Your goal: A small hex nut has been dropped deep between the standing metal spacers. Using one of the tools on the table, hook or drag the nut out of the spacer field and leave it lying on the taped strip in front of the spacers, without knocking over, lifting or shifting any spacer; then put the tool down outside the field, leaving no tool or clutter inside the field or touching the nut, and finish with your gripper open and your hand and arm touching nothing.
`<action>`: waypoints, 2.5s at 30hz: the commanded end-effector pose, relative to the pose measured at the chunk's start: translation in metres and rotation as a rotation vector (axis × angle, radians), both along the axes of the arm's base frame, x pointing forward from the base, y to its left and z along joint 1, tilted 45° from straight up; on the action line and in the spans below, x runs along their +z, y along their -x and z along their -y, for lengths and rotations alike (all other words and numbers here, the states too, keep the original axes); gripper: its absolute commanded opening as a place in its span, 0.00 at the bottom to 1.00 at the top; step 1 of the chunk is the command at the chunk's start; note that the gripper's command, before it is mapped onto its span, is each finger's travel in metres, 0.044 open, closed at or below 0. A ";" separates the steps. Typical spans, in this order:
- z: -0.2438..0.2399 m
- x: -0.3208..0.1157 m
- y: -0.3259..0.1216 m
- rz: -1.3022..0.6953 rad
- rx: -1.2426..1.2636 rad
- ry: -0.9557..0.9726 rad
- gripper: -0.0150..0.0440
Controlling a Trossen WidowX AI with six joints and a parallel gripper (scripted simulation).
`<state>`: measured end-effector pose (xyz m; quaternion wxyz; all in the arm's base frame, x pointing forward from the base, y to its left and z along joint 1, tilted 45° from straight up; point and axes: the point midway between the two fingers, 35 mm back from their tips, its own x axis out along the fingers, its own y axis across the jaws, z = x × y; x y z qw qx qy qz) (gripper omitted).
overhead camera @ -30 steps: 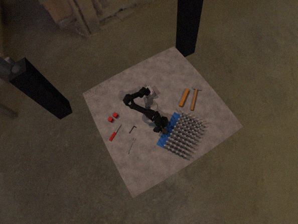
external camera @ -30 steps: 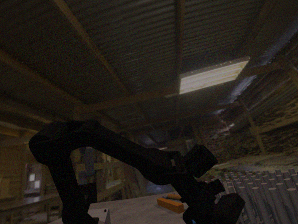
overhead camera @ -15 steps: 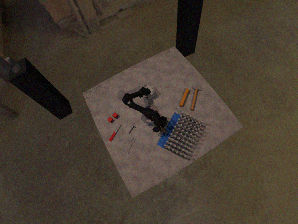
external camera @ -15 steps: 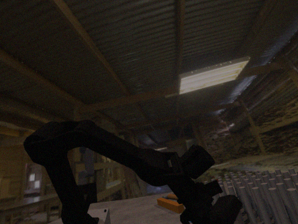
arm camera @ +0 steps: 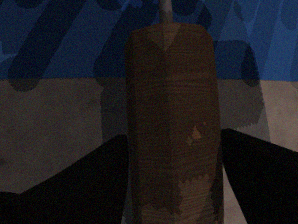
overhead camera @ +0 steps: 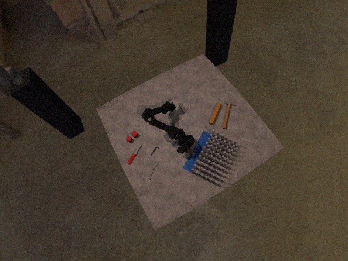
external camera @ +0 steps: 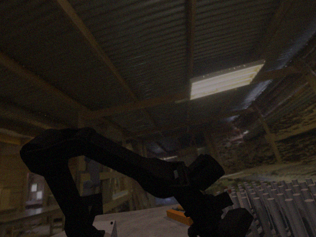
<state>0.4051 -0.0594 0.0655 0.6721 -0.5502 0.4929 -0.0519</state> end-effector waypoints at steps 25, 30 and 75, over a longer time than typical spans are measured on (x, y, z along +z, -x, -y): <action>0.008 0.007 0.017 -0.002 -0.001 0.006 0.25; 0.009 0.009 0.020 -0.003 -0.001 0.006 0.25; 0.019 0.017 0.044 -0.005 -0.001 0.008 0.25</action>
